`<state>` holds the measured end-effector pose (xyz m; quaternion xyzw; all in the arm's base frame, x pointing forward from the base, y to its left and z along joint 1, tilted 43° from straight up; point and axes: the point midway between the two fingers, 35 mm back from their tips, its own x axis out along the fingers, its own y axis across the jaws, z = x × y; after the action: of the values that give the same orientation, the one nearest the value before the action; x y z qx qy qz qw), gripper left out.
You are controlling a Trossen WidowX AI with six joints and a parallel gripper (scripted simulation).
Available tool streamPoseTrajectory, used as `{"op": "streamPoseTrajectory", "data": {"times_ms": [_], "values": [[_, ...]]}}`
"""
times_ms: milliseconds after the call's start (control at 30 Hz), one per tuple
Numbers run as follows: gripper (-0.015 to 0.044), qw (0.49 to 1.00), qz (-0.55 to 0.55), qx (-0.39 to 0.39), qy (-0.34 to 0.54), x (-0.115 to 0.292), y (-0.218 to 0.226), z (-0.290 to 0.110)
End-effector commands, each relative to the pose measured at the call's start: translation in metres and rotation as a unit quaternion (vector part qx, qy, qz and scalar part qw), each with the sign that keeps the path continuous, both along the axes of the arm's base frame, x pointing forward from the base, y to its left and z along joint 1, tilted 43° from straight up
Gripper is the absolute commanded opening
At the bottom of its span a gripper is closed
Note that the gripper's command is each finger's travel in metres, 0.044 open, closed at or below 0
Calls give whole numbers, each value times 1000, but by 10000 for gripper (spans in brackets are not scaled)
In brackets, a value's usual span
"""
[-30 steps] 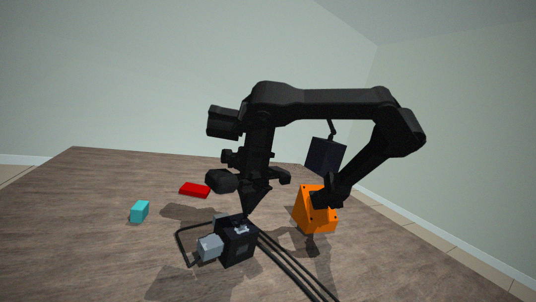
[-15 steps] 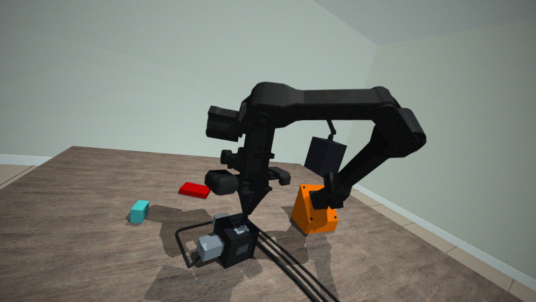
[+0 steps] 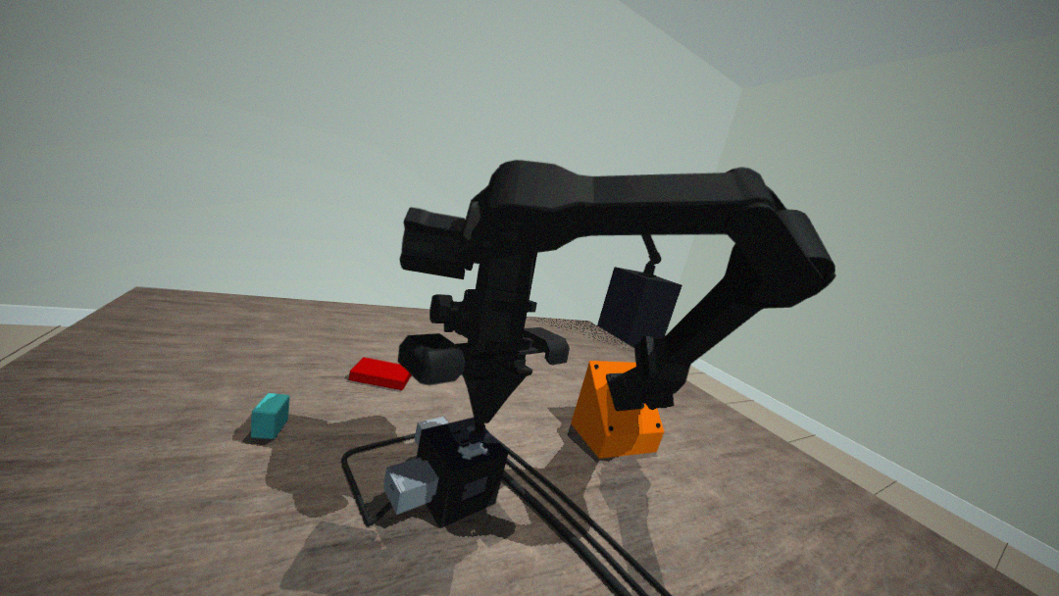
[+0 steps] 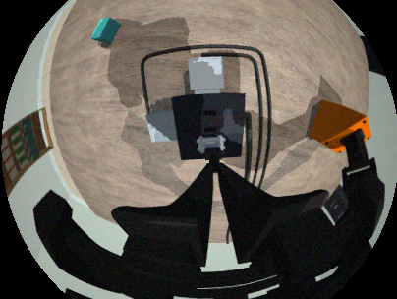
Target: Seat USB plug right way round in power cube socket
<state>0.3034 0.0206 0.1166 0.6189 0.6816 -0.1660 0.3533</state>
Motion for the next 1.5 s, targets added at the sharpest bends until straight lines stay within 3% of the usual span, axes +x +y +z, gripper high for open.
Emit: {"op": "streamPoseTrajectory", "data": {"times_ms": [0,1467], "values": [[0,1000,-2,2,0,0,1,0],[0,1000,-2,2,0,1,4,-4]]}}
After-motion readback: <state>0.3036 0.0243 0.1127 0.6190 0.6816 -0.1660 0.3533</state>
